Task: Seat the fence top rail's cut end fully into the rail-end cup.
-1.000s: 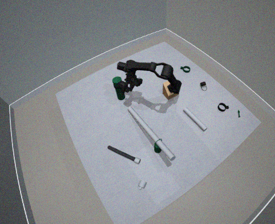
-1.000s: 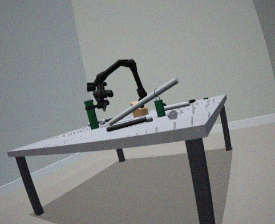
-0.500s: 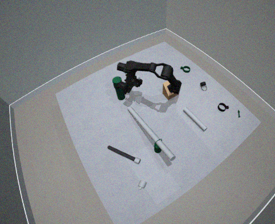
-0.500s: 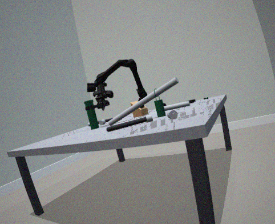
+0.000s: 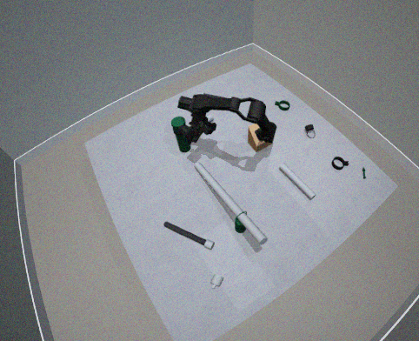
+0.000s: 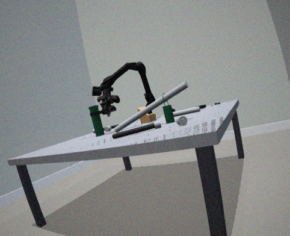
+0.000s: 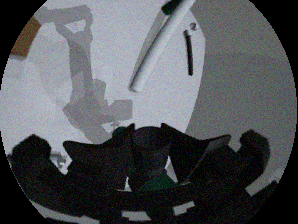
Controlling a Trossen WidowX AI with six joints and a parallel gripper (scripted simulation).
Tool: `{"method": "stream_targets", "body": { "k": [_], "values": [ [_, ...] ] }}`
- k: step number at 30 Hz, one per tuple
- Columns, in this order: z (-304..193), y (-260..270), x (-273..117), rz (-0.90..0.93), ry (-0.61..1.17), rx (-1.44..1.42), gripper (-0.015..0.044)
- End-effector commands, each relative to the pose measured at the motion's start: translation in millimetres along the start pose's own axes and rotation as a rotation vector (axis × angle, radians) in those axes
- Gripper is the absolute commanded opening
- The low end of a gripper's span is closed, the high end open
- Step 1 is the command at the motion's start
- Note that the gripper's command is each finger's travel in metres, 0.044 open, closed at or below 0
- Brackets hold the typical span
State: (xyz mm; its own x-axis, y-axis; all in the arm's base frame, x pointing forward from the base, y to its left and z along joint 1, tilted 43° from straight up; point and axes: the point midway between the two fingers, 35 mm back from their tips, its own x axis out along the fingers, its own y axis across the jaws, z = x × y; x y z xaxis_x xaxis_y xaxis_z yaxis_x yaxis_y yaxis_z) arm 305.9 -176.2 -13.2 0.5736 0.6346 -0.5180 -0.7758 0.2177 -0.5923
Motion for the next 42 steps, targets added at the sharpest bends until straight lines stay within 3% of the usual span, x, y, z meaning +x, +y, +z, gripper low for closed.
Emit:
{"method": "stream_targets", "body": {
  "k": [1, 42],
  "values": [
    [-0.2, -3.3, 1.3, -0.001, 0.020, 0.031, 0.0000],
    [-5.2, -27.8, 15.3, -0.003, 0.171, 0.297, 0.0000]
  ]
}}
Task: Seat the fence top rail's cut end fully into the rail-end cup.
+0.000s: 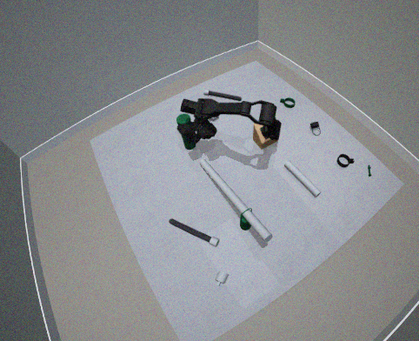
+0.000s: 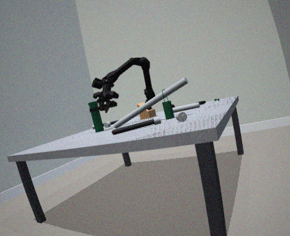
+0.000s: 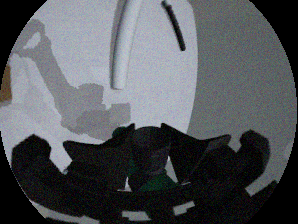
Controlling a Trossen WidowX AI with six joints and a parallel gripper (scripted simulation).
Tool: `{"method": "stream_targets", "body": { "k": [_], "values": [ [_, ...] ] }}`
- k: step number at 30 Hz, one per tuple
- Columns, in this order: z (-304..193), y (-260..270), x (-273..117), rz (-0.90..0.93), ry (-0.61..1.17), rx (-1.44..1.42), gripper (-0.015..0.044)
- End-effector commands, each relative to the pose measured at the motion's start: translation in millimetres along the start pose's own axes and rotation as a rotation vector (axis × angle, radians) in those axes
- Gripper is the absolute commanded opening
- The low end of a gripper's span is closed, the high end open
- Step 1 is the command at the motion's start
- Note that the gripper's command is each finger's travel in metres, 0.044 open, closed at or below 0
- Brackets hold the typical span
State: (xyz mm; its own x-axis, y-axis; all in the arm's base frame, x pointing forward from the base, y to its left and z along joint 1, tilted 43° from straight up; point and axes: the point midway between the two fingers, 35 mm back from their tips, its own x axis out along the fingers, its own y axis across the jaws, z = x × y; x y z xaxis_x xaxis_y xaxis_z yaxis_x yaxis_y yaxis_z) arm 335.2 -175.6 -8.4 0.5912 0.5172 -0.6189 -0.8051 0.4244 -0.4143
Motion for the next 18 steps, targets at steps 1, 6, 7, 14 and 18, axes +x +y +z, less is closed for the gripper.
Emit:
{"method": "stream_targets", "body": {
  "k": [1, 6, 7, 14, 18],
  "values": [
    [-0.1, -2.6, 0.9, -0.002, 0.015, 0.023, 0.0000],
    [-0.1, -4.2, 1.8, -0.002, 0.025, 0.040, 0.0000],
    [-0.1, -4.0, 1.6, -0.002, 0.023, 0.037, 0.0000],
    [-0.1, -1.6, 0.3, -0.002, 0.009, 0.013, 0.0000],
    [-0.1, -1.2, 0.1, -0.002, 0.006, 0.008, 0.0000]
  ]
}}
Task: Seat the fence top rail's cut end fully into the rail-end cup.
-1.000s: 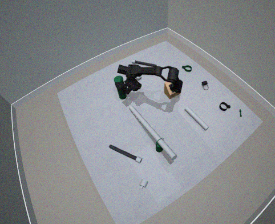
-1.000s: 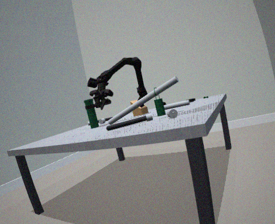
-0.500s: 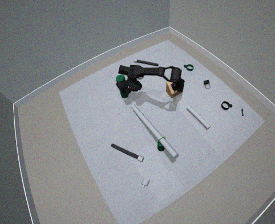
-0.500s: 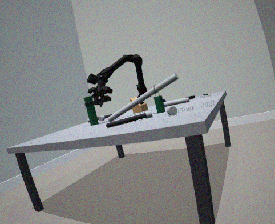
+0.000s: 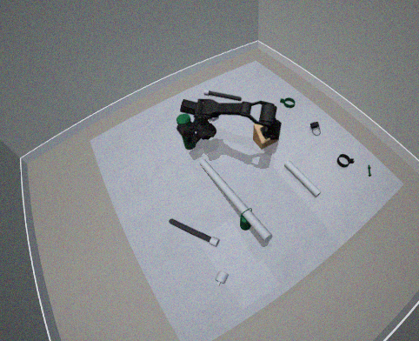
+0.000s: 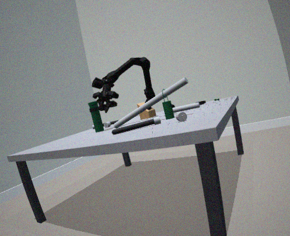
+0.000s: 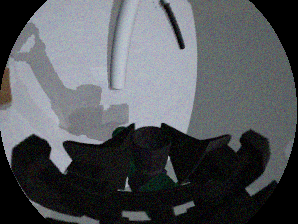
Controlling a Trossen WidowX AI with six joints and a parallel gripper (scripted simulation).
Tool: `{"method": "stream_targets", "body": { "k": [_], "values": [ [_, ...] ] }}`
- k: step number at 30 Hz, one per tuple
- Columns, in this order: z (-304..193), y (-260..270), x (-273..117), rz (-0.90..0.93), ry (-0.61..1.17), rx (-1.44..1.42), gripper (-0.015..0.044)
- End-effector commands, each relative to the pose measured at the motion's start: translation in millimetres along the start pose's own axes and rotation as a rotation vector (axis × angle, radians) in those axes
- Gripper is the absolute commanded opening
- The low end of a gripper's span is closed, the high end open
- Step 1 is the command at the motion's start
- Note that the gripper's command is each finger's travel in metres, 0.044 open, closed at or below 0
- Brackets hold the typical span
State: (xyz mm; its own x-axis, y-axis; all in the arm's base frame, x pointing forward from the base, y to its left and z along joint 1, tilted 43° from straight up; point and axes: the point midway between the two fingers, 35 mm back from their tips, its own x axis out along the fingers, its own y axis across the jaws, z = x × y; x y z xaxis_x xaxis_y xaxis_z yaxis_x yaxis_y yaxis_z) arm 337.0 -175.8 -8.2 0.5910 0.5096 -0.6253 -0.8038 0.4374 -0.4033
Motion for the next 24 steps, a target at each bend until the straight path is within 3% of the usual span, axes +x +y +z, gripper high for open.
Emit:
{"method": "stream_targets", "body": {
  "k": [1, 10, 24],
  "values": [
    [-0.2, 0.4, -0.8, -0.001, -0.003, -0.008, 0.0000],
    [0.0, 0.1, -0.1, 0.000, -0.001, -0.001, 0.0000],
    [8.4, -5.1, -7.6, 0.000, 0.001, 0.001, 0.0368]
  ]
}}
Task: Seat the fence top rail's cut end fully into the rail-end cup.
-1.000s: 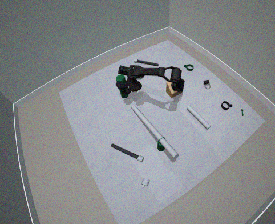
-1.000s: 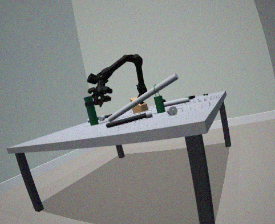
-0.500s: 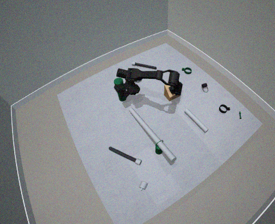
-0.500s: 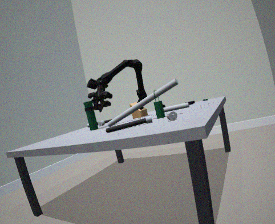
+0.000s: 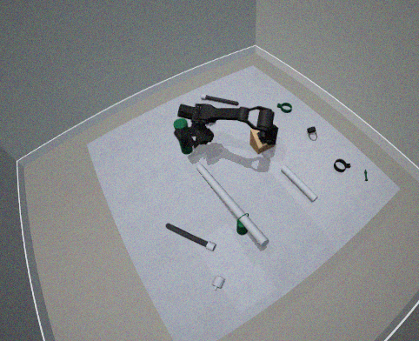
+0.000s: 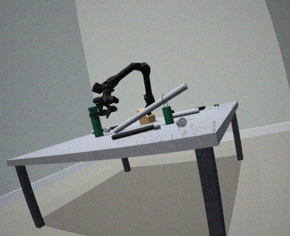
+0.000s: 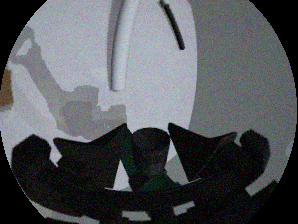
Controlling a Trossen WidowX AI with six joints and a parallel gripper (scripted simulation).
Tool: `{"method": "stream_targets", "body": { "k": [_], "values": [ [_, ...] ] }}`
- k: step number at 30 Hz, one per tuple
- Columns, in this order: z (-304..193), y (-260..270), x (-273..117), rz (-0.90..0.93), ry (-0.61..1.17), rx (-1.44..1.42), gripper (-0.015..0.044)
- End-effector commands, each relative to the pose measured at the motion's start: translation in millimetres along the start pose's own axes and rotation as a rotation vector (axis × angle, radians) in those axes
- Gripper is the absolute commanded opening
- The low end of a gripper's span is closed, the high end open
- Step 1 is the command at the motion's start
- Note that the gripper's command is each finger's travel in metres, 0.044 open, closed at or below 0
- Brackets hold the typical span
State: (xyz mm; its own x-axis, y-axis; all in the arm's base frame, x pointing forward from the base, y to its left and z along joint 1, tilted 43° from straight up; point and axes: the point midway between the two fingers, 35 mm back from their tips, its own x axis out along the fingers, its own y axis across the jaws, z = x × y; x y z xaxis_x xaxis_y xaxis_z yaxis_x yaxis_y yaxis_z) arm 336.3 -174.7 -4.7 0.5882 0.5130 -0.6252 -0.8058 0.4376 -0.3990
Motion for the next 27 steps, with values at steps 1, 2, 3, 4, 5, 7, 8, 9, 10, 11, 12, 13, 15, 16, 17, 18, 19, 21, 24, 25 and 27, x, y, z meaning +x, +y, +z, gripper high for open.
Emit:
{"method": "stream_targets", "body": {
  "k": [1, 2, 3, 4, 5, 7, 8, 9, 10, 11, 12, 13, 15, 16, 17, 18, 19, 21, 24, 25, 27],
  "values": [
    [8.4, -6.5, -8.2, -0.004, 0.003, -0.001, 0.0394],
    [11.8, -8.4, -11.1, -0.004, 0.004, 0.000, 0.0420],
    [15.5, -10.2, -14.3, -0.004, 0.004, 0.000, 0.0440],
    [19.3, -12.1, -17.5, -0.004, 0.005, 0.001, 0.0440],
    [23.1, -13.9, -20.8, -0.004, 0.005, 0.002, 0.0440],
    [31.0, -17.2, -27.3, -0.004, 0.006, 0.004, 0.0440],
    [34.2, -18.4, -29.9, -0.004, 0.007, 0.004, 0.0440],
    [36.1, -19.2, -31.5, -0.004, 0.007, 0.005, 0.0440],
    [36.8, -19.4, -32.1, -0.004, 0.007, 0.005, 0.0440],
    [36.8, -19.4, -32.1, -0.004, 0.007, 0.005, 0.0440],
    [34.0, -18.2, -29.0, -0.007, 0.002, 0.012, 0.0440],
    [37.2, -20.1, -31.7, -0.006, -0.001, 0.059, 0.0440],
    [49.7, -26.6, -42.1, -0.004, -0.009, 0.234, 0.0440],
    [56.9, -30.0, -48.1, -0.002, -0.014, 0.332, 0.0440],
    [64.4, -33.1, -54.0, 0.001, -0.019, 0.431, 0.0440],
    [72.0, -35.9, -60.0, 0.004, -0.023, 0.529, 0.0440],
    [79.8, -38.5, -66.1, 0.007, -0.027, 0.627, 0.0440],
    [95.8, -42.9, -78.3, 0.015, -0.035, 0.824, 0.0440],
    [121.0, -47.5, -96.8, 0.030, -0.045, 1.118, 0.0440],
    [129.7, -48.5, -103.0, 0.036, -0.047, 1.217, 0.0440],
    [145.5, -49.6, -114.1, 0.048, -0.051, 1.393, 0.0440]
  ]
}}
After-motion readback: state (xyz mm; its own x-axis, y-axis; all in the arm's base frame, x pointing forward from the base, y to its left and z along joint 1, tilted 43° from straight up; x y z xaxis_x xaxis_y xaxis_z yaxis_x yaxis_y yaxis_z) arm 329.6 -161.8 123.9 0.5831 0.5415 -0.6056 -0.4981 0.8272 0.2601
